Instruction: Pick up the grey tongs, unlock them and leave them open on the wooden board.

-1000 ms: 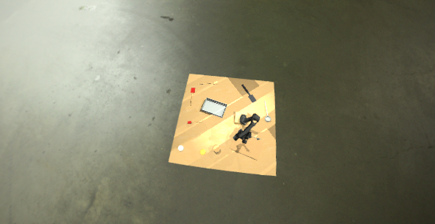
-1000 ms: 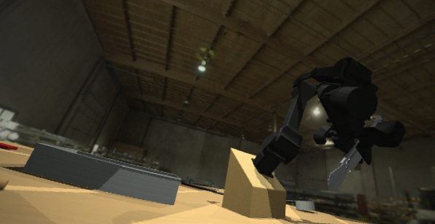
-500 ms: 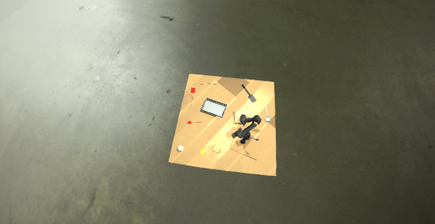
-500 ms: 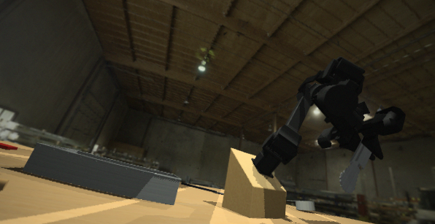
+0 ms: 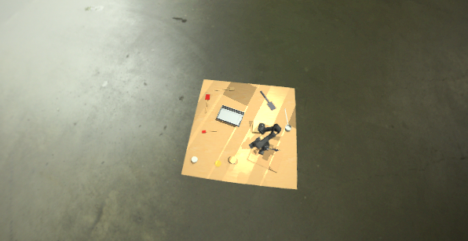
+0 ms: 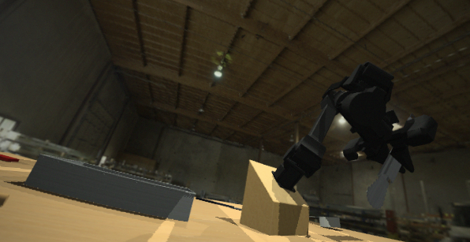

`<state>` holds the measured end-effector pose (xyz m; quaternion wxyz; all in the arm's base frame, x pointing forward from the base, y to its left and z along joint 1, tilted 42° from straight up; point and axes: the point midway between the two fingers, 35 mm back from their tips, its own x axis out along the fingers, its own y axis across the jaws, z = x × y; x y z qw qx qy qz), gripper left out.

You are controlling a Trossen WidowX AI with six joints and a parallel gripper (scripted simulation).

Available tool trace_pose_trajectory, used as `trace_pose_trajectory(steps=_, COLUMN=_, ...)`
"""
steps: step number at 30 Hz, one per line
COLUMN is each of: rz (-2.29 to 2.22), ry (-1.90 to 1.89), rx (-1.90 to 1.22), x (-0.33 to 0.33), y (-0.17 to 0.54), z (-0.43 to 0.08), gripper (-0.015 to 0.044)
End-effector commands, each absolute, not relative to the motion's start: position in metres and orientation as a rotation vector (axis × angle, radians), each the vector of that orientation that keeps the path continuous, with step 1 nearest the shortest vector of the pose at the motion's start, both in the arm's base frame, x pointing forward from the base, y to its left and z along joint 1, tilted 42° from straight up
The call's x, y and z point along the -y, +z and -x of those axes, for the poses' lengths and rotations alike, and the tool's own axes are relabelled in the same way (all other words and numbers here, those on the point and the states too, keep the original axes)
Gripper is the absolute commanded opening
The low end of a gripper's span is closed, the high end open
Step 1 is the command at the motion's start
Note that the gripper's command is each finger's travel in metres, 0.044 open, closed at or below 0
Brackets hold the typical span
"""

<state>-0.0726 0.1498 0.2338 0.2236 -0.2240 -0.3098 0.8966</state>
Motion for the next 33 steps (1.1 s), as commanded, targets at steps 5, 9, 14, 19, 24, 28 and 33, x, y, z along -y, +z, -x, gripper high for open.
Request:
trace_pose_trajectory(steps=5, rz=0.606, ry=2.474, rx=0.856, x=-0.150, y=0.235, z=0.073, gripper=-0.0150)
trace_pose_trajectory(steps=9, rz=0.606, ry=2.474, rx=0.856, x=-0.150, y=0.235, z=0.073, gripper=-0.0150)
trace_pose_trajectory(steps=14, rz=0.606, ry=2.474, rx=0.856, x=-0.150, y=0.235, z=0.073, gripper=-0.0150)
trace_pose_trajectory(steps=19, rz=0.647, ry=2.530, rx=0.819, x=-0.146, y=0.230, z=0.077, gripper=-0.0150)
trace_pose_trajectory(steps=24, rz=0.741, ry=2.623, rx=0.744, x=-0.139, y=0.220, z=0.083, gripper=-0.0150)
trace_pose_trajectory(steps=28, rz=0.827, ry=2.684, rx=0.684, x=-0.133, y=0.213, z=0.087, gripper=-0.0150)
trace_pose_trajectory(steps=33, rz=0.947, ry=2.740, rx=0.612, x=-0.127, y=0.204, z=0.090, gripper=-0.0150)
